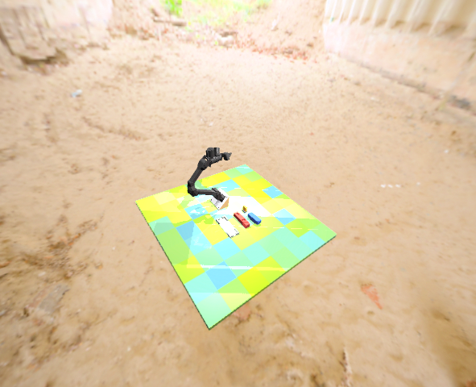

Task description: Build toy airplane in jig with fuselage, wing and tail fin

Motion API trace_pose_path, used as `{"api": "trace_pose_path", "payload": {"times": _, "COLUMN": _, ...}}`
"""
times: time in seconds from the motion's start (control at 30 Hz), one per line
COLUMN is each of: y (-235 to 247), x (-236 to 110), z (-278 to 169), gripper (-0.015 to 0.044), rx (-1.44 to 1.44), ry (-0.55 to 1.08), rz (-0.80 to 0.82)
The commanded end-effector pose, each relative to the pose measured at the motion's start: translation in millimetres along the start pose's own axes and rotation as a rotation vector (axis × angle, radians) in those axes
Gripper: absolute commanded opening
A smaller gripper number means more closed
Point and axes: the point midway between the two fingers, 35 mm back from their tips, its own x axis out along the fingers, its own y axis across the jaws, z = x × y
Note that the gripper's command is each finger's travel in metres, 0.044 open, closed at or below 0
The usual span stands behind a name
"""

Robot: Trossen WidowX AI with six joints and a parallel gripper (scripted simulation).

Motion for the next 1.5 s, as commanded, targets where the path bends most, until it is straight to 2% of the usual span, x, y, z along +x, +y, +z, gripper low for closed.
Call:
{"api": "trace_pose_path", "payload": {"times": 0.0, "y": -51, "x": 24, "z": -53, "gripper": 0.044, "rx": 0.25, "ry": 0.21, "rz": -0.131}}
{"api": "trace_pose_path", "payload": {"times": 0.2, "y": -106, "x": 34, "z": -128, "gripper": 0.044, "rx": 0.548, "ry": 0.441, "rz": -0.305}}
{"api": "trace_pose_path", "payload": {"times": 0.43, "y": -147, "x": 25, "z": -228, "gripper": 0.044, "rx": 0.921, "ry": 0.725, "rz": -0.525}}
{"api": "trace_pose_path", "payload": {"times": 0.7, "y": -159, "x": -14, "z": -346, "gripper": 0.044, "rx": 1.337, "ry": 1.085, "rz": -0.819}}
{"api": "trace_pose_path", "payload": {"times": 0.97, "y": -135, "x": -69, "z": -445, "gripper": 0.044, "rx": 1.635, "ry": 1.461, "rz": -1.118}}
{"api": "trace_pose_path", "payload": {"times": 1.33, "y": -132, "x": -72, "z": -452, "gripper": 0.044, "rx": 1.646, "ry": 1.48, "rz": -1.132}}
{"api": "trace_pose_path", "payload": {"times": 1.47, "y": -114, "x": -73, "z": -490, "gripper": 0.044, "rx": 1.645, "ry": 1.481, "rz": -1.134}}
